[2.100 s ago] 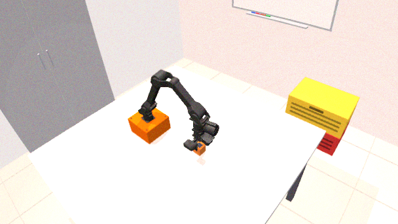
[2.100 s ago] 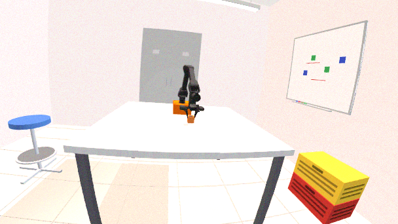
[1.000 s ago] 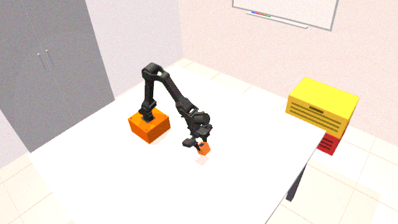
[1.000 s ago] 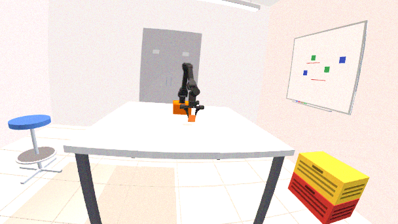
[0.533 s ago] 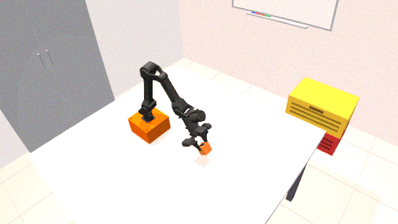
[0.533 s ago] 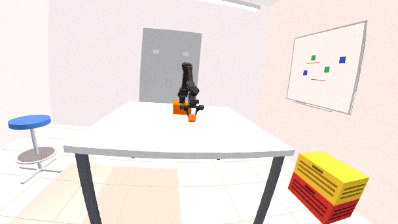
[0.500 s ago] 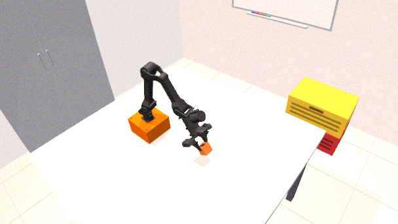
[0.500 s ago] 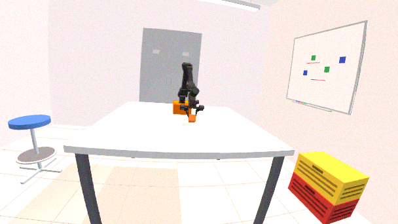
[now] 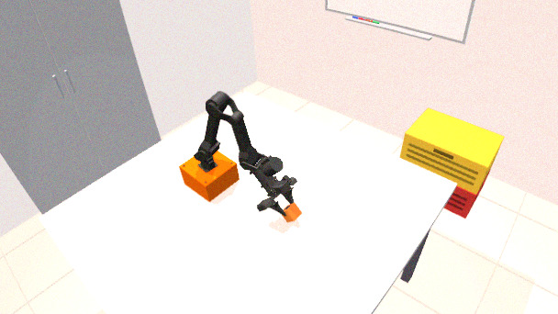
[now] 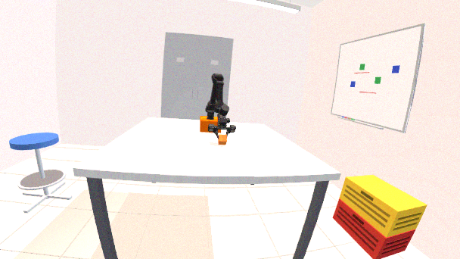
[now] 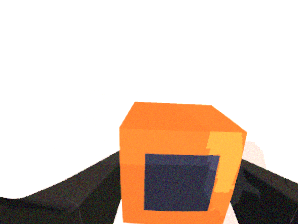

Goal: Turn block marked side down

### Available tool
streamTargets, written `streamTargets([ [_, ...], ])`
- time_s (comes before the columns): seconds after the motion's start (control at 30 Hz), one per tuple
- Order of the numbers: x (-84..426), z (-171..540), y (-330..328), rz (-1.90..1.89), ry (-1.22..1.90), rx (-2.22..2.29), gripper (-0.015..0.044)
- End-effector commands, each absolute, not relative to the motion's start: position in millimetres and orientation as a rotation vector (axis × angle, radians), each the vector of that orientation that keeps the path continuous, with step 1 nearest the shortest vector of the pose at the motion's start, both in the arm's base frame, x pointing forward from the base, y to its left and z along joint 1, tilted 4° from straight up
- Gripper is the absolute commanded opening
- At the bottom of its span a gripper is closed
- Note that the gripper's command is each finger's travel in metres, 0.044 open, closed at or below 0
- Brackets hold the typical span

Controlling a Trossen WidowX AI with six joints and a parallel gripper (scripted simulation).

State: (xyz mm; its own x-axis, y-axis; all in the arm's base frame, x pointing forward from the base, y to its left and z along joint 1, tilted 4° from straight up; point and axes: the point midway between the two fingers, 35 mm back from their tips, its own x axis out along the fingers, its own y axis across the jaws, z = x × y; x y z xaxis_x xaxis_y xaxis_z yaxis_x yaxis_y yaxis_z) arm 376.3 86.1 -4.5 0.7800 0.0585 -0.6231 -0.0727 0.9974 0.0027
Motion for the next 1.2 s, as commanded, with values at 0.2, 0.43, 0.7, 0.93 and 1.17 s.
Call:
streamTargets([
  [0.2, 367.2, -17.0, 83.0, 0.067, 0.567, -0.027, 0.0],
  [0.43, 359.6, -15.0, 80.6, 0.065, 0.471, -0.02, 0.0],
  [0.7, 355.4, -10.2, 79.4, 0.064, 0.412, -0.016, 0.0],
  [0.93, 355.3, -9.9, 79.4, 0.064, 0.41, -0.016, 0.0],
  [1.17, 355.3, -9.9, 79.4, 0.064, 0.41, -0.016, 0.0026],
])
